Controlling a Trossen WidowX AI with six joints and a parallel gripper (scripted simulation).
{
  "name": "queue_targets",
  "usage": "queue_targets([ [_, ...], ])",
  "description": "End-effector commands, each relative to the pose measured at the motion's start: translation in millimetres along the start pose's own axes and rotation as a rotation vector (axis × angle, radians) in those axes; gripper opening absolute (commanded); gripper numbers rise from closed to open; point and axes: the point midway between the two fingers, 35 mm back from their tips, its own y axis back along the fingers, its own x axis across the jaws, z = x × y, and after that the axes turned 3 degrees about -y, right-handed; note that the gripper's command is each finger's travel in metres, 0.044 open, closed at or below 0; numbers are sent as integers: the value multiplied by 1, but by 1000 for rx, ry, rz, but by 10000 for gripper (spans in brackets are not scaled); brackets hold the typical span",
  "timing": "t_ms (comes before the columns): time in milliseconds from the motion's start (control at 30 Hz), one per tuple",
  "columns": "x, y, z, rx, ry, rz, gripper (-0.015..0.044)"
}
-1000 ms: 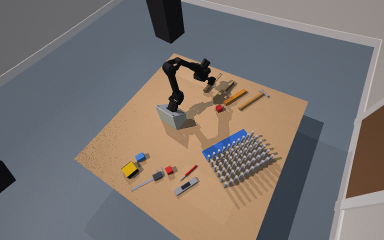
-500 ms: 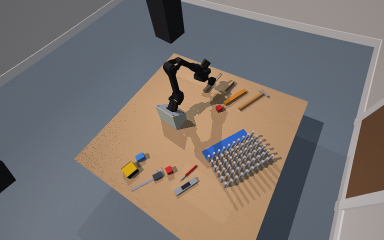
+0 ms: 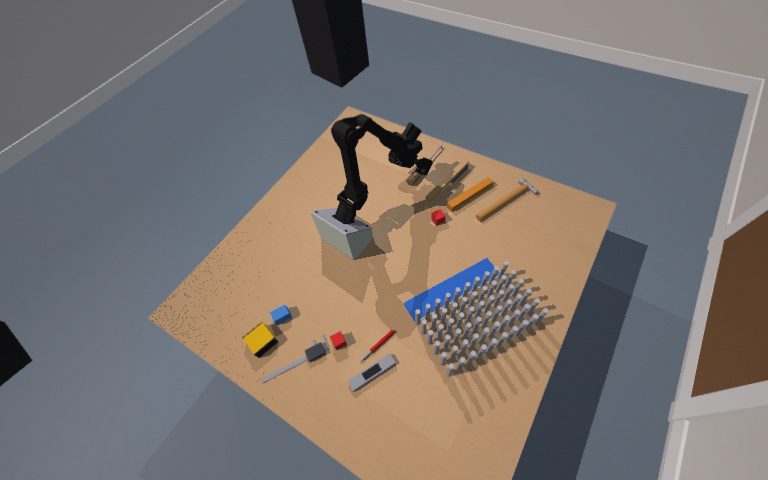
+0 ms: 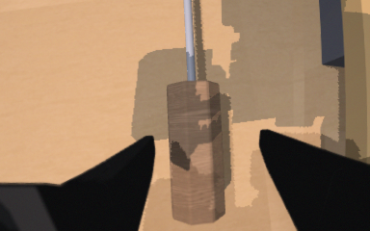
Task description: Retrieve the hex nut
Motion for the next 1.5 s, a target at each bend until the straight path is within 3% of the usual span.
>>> queue_targets([
  [0, 1, -8, -7, 11, -7, -1, 280],
  [700, 5, -35, -22, 12, -8, -1, 280],
  [833, 5, -35, -22, 12, -8, -1, 175],
  [1067, 5, -35, -22, 12, -8, -1, 128],
  [1233, -1, -19, -6, 11, -6, -1, 0],
  [1467, -11, 21, 22, 10, -2, -1, 0],
])
